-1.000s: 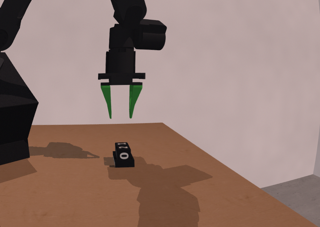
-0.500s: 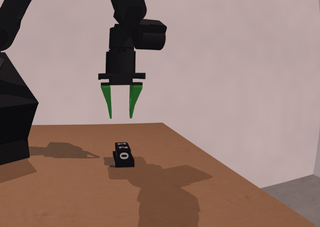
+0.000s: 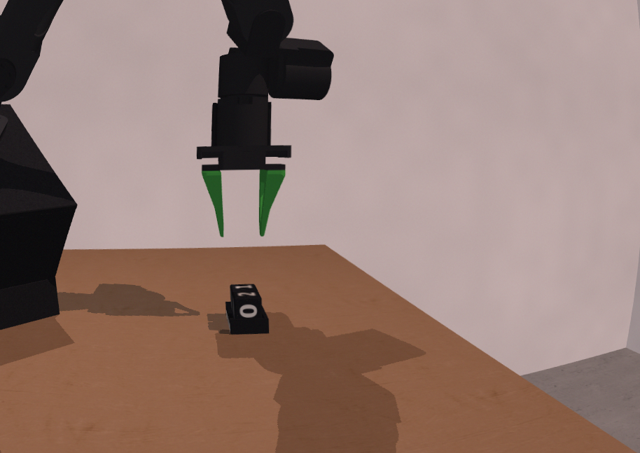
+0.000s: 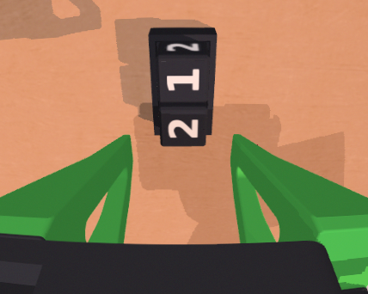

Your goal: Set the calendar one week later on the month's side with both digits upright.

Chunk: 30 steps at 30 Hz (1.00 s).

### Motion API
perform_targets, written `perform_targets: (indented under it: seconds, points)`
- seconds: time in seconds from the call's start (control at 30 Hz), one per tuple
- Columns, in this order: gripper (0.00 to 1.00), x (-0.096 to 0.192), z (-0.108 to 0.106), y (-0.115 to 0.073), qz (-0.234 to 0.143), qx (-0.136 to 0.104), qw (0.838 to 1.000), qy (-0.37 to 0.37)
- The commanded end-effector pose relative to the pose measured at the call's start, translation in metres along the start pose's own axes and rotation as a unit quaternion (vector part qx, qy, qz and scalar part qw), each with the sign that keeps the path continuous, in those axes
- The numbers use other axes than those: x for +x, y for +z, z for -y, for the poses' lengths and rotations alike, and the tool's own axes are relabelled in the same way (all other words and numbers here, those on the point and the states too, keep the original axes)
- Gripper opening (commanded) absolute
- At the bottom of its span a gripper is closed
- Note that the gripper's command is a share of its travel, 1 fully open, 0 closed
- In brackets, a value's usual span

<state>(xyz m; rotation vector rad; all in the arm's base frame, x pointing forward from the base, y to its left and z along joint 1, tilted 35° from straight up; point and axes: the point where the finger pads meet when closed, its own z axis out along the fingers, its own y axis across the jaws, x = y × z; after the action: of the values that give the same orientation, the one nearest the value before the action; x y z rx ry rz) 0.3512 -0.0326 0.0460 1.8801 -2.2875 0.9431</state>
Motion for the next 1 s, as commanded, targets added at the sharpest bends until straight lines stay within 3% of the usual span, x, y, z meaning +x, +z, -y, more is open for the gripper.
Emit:
perform_targets:
  seconds: [0.0,0.17,0.2,0.37,0.5,0.73,0.77,0.87,0.97]
  points:
    - [0.45,-0.010,0.003,-0.002,0.013,0.008,1.000,-0.008]
    - [0.45,-0.009,-0.002,0.003,0.010,0.001,1.000,-0.010]
    - [0.45,-0.004,0.002,-0.003,0.012,0.011,1.000,-0.002]
    - [0.45,-0.006,-0.008,0.012,0.007,-0.007,1.000,-0.011]
    - [0.45,-0.003,0.001,0.012,0.008,0.004,1.000,0.000]
    - [0.45,-0.006,-0.008,0.024,0.006,-0.007,1.000,-0.010]
    - [0.45,-0.004,0.019,0.010,0.015,0.027,0.999,0.008]
    - [0.45,-0.004,0.001,0.029,0.007,0.000,1.000,-0.002]
    - [0.45,-0.006,-0.008,0.035,0.007,-0.007,1.000,-0.010]
